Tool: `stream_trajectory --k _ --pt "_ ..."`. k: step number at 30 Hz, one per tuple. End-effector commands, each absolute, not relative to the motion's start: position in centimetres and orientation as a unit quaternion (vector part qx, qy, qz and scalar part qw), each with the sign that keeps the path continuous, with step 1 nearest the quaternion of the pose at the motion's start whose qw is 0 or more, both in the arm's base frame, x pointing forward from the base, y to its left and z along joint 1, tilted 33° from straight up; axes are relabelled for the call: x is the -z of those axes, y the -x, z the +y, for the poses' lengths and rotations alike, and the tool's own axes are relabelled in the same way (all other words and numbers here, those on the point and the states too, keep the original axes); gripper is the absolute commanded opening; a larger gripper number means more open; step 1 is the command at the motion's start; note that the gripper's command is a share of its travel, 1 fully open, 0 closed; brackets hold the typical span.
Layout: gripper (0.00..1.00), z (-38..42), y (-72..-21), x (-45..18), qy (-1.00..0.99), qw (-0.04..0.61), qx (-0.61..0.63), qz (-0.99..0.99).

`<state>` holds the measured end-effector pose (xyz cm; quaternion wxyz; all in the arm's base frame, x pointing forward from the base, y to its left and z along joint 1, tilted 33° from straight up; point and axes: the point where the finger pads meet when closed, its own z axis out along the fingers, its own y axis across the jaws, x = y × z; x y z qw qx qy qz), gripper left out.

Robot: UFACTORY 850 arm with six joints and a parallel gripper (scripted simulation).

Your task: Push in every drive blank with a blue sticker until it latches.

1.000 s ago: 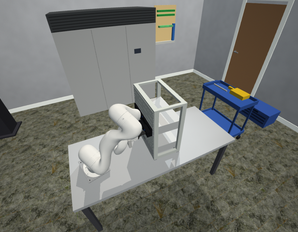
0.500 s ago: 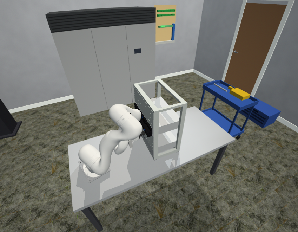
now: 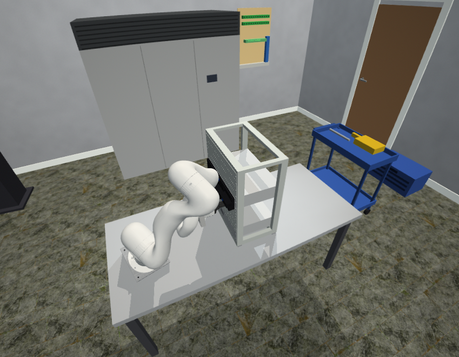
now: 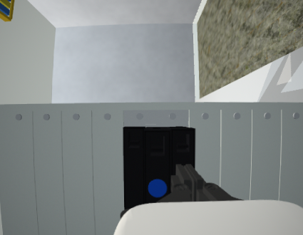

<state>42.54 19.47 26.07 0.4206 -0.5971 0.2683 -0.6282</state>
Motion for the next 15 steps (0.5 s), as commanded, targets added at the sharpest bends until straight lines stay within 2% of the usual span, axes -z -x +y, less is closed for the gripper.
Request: stream_trajectory --k 1,15 --pt "0.0 19.56 -42.91 -26.16 0.597 0.421 0.628 0.268" --pt "0.0 19.66 -43.49 -26.24 0.597 0.421 0.628 0.268"
